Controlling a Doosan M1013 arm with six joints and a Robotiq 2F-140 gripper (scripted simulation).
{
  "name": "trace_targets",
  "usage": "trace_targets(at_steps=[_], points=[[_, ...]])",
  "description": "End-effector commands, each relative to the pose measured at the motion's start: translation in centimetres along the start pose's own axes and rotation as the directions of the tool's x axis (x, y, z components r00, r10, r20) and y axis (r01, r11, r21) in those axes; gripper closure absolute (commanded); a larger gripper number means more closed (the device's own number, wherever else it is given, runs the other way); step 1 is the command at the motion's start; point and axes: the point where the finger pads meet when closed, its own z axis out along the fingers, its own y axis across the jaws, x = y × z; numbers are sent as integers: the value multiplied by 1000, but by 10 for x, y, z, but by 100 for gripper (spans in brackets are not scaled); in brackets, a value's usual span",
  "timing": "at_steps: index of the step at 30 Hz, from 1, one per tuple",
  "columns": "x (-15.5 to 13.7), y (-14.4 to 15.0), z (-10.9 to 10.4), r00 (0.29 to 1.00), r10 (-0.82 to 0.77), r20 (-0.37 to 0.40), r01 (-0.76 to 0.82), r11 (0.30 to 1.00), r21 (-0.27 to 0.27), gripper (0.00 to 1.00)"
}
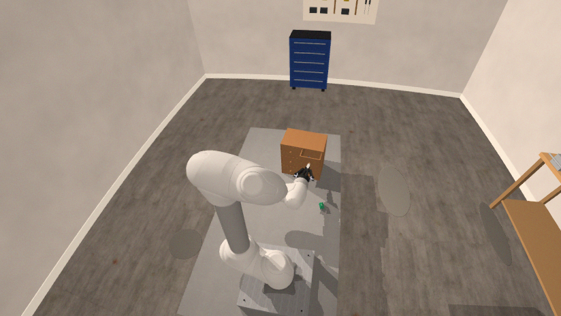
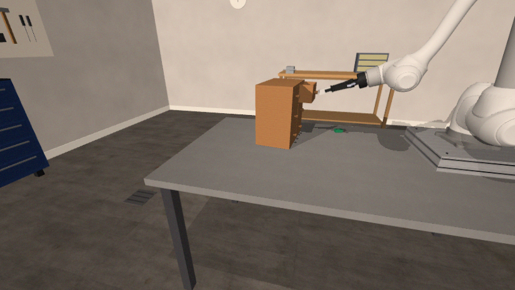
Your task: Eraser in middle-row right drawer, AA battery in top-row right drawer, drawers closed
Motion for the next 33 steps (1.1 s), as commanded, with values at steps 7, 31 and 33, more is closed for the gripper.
trace_targets(at_steps=[7,31,33], points=[[5,0,15,1000,0,0,0,1000,0,100],[18,0,50,1000,0,0,0,1000,0,100],[19,0,52,1000,0,0,0,1000,0,100]])
